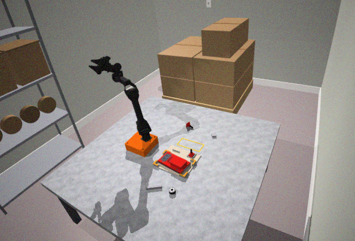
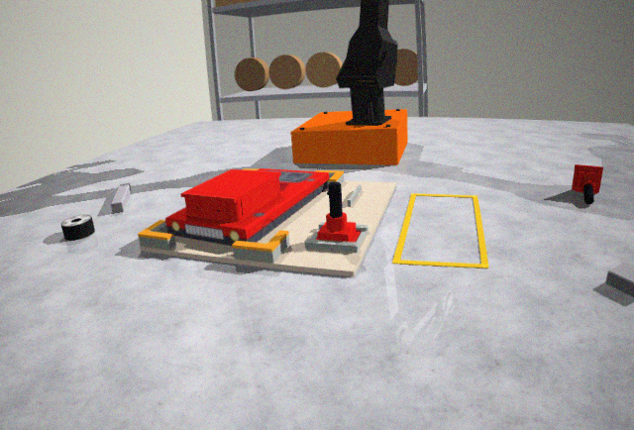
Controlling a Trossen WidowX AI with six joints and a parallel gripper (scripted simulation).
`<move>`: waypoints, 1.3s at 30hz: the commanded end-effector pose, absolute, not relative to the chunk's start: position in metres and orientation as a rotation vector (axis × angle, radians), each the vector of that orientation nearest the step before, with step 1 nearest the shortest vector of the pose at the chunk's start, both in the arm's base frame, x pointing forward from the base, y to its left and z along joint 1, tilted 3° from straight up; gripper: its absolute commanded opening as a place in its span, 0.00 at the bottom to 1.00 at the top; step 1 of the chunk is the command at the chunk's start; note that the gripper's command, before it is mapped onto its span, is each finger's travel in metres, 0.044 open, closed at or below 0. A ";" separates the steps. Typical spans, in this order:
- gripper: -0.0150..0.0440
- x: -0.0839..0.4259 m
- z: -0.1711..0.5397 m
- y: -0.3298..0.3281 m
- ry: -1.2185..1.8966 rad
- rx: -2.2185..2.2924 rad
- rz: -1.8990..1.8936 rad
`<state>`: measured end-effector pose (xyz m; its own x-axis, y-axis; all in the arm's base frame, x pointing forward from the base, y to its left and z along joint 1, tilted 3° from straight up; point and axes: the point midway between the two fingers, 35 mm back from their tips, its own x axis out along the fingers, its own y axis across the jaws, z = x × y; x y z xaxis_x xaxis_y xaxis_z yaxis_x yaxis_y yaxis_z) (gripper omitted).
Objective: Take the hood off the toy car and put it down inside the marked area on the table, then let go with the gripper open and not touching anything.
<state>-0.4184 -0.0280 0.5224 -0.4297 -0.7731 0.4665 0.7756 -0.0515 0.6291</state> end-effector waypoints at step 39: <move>1.00 -0.277 0.458 0.401 -1.414 -0.782 -2.933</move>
